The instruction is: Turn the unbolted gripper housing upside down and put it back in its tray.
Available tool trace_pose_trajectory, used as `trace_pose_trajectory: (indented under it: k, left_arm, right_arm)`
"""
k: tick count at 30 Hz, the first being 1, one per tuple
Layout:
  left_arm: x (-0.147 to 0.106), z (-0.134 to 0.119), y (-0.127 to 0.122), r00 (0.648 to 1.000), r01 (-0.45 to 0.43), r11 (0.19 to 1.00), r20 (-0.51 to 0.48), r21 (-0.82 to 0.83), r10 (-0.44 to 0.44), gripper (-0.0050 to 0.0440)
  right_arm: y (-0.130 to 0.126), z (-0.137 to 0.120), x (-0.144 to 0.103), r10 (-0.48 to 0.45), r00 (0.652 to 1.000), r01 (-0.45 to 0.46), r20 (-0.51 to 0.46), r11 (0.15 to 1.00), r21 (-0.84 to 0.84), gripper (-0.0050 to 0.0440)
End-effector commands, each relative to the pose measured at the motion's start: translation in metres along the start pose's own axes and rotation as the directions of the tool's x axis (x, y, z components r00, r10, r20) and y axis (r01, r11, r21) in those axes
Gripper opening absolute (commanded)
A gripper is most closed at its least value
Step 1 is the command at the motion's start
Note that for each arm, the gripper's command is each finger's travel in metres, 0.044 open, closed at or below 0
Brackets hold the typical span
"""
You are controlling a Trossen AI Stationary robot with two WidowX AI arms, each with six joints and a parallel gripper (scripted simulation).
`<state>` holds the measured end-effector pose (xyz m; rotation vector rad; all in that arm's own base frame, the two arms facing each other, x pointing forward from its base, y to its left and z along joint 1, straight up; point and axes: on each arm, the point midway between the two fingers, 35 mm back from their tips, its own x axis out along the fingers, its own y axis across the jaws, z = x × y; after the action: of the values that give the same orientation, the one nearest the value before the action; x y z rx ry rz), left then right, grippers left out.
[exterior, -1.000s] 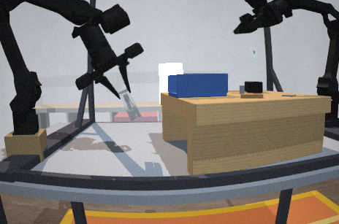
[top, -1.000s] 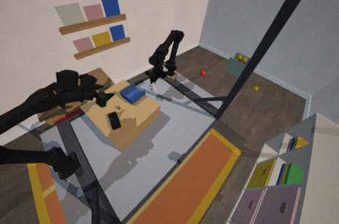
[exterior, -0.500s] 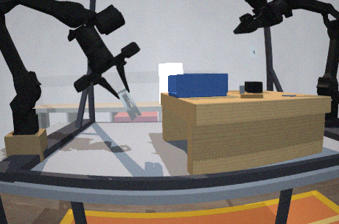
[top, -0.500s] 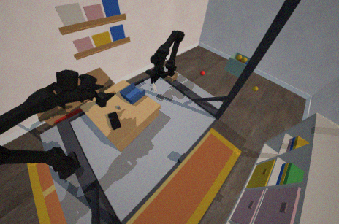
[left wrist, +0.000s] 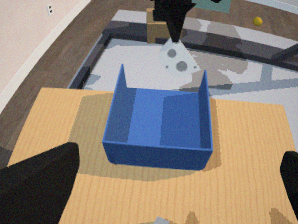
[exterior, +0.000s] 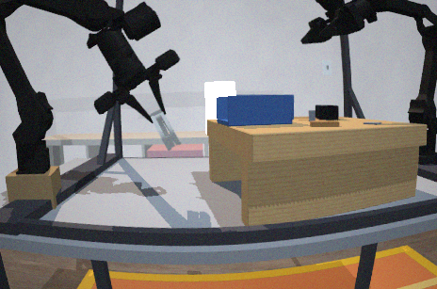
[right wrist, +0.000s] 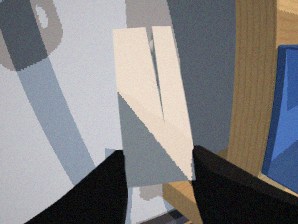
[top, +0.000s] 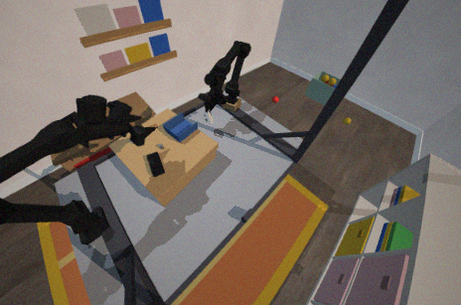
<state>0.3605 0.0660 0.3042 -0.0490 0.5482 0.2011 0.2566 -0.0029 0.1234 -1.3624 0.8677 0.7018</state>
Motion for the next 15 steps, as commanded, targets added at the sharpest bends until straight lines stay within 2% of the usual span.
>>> trace_pose_trajectory:
  k: [1,15]
  left_arm:
    - [-0.007,0.007,0.0,1.0,0.004,1.0,0.027,-0.007,-0.004,0.0439]
    - [-0.007,0.007,0.0,1.0,0.004,1.0,0.027,-0.007,-0.004,0.0439]
  right_arm:
    - [-0.012,0.0,-0.01,-0.032,1.0,0.032,-0.001,0.999,0.006,0.011]
    - [-0.018,0.0,-0.02,-0.032,1.0,0.032,-0.001,0.999,0.006,0.011]
